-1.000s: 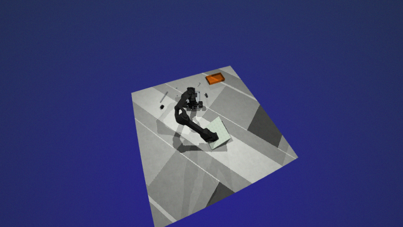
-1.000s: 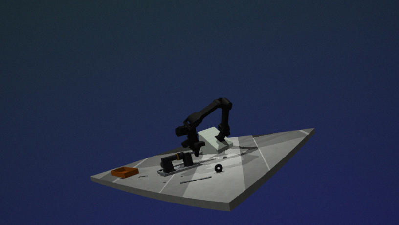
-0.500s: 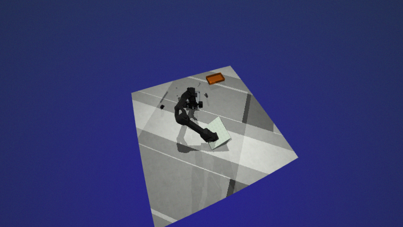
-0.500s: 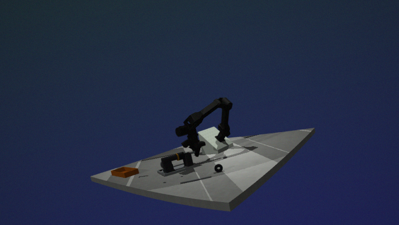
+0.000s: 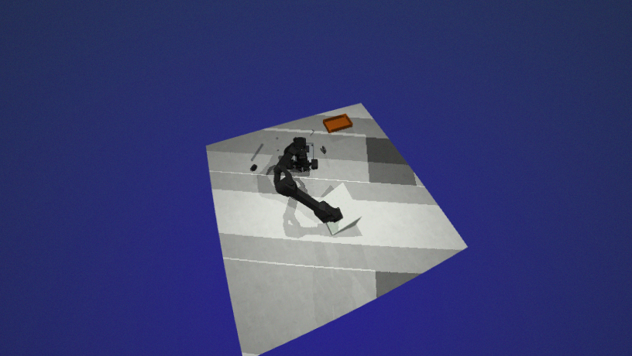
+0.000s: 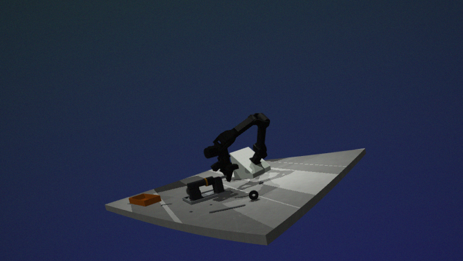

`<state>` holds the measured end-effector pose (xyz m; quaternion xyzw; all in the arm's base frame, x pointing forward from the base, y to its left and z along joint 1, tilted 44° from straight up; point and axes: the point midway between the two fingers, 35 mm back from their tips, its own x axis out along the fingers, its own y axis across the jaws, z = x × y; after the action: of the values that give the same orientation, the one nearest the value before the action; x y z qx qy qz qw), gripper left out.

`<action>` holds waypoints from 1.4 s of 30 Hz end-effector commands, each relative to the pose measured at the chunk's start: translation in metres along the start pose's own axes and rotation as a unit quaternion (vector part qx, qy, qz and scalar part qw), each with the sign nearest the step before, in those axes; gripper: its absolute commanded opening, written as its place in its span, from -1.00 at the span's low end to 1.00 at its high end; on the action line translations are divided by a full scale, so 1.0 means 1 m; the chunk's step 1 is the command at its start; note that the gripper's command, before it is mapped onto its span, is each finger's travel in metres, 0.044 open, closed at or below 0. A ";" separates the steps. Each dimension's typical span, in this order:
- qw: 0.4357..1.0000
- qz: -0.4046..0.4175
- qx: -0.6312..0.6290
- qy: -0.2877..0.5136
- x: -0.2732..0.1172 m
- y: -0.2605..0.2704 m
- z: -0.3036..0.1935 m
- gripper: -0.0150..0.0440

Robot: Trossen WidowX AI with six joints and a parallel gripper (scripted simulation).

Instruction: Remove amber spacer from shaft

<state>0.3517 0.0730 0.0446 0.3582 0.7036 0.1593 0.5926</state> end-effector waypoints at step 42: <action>1.000 0.002 0.002 0.000 0.000 0.001 -0.005 -0.49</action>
<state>0.3479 0.0738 0.0456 0.3583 0.7037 0.1593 0.5925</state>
